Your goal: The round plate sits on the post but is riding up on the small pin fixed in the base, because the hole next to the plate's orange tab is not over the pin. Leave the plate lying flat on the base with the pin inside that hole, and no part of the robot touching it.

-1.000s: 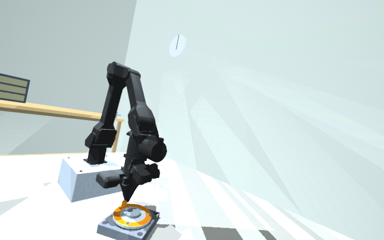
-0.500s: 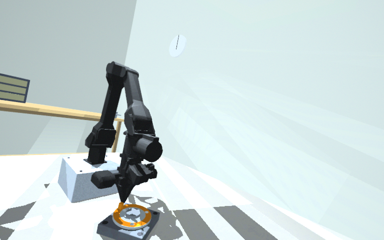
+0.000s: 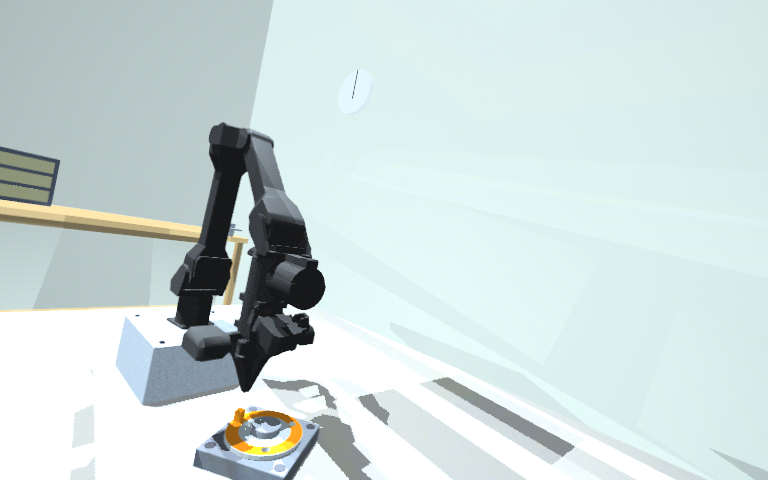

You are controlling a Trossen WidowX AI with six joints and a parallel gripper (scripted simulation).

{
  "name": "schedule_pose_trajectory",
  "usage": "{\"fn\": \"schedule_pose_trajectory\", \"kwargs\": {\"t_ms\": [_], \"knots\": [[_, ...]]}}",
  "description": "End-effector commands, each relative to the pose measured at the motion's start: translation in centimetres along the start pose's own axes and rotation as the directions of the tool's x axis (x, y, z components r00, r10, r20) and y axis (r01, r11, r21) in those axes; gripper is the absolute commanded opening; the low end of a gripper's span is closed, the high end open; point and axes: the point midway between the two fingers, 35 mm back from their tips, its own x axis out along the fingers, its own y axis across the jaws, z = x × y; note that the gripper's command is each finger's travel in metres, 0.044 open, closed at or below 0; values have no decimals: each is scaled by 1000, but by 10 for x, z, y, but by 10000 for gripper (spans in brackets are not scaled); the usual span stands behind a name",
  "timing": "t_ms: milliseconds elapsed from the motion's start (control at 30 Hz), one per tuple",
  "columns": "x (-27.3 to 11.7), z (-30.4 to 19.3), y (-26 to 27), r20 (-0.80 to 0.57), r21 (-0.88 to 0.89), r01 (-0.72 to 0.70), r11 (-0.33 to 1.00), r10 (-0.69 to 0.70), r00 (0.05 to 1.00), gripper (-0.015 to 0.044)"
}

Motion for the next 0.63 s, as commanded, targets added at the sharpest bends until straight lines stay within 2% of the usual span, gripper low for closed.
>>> {"fn": "schedule_pose_trajectory", "kwargs": {"t_ms": [0, 600], "knots": [[-21, -1, 0, 15, -3, 5, 1000, -4, 1000, 0], [-14, 1, 1, 12, -2, 0, 1000, 0, 1000, 0]]}}
